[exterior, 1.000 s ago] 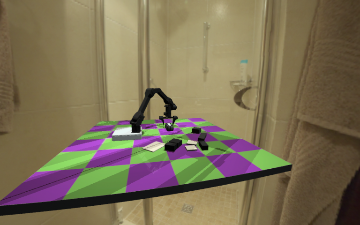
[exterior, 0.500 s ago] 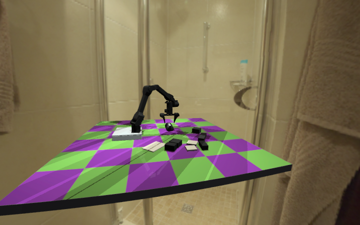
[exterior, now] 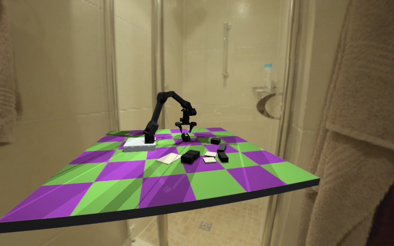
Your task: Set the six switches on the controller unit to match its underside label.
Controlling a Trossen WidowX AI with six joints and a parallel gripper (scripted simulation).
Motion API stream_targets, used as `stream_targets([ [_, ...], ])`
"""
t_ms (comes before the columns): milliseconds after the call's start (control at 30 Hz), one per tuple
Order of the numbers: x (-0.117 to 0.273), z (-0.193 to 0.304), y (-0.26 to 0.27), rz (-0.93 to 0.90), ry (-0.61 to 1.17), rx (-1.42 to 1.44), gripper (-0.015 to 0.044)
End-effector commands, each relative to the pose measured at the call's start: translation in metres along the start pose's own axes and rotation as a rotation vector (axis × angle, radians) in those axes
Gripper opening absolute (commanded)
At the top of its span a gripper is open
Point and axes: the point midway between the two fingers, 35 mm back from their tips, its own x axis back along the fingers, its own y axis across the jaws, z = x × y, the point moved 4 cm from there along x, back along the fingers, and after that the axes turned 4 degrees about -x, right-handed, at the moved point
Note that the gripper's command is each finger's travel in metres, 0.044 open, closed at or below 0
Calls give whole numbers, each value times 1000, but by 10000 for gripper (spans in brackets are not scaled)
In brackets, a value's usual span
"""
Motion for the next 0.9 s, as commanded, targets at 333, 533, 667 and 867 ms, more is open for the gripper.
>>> stream_targets([
  [333,20,-5,-26,-191,-155,969,20],
  [533,28,-5,-32,-228,-290,1365,0],
  [667,28,-5,-33,-228,-294,1376,0],
  [867,28,-5,-33,-228,-294,1376,0],
])
